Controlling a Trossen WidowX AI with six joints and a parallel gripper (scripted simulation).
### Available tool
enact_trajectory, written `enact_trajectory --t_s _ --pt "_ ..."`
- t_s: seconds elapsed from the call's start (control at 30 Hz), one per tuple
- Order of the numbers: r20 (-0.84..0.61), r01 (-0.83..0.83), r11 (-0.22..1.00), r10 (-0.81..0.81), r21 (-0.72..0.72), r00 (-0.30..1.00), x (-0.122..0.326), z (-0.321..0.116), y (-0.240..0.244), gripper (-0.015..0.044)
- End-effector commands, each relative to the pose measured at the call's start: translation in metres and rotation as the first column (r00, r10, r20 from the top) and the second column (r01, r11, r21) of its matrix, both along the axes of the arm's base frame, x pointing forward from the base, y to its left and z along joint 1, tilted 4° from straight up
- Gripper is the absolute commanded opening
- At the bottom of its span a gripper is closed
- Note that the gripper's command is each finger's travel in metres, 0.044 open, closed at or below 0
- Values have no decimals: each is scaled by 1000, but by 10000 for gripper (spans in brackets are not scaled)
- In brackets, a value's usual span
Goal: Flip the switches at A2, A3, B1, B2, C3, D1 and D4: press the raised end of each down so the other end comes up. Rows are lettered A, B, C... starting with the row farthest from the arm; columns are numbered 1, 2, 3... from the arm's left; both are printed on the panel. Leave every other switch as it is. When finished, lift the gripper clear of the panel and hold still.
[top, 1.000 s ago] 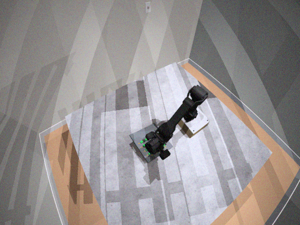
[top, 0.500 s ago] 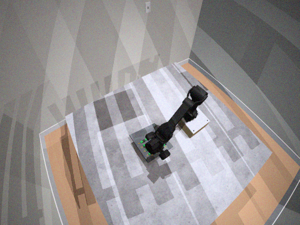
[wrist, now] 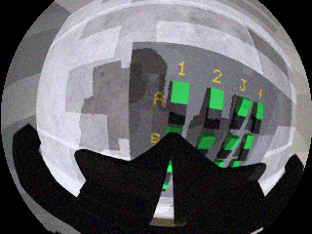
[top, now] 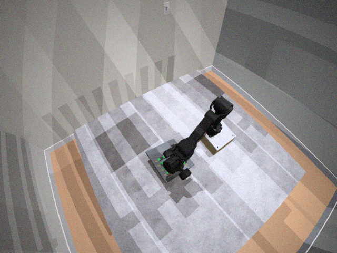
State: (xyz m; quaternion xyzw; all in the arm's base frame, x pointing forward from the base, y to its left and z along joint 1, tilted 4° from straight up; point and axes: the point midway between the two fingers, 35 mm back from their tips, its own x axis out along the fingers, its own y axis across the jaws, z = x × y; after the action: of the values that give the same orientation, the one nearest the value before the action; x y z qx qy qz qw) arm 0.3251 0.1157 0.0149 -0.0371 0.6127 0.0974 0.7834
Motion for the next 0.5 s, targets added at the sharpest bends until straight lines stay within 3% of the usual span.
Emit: enact_trajectory --t_s 0.0,0.13,0.47 --pt "5 1 1000 -1 1 1000 -2 11 -1 0" --pt "25 7 1000 -7 4 1000 -16 59 -7 0" --pt "26 8 1000 -8 1 1000 -11 60 -40 0"
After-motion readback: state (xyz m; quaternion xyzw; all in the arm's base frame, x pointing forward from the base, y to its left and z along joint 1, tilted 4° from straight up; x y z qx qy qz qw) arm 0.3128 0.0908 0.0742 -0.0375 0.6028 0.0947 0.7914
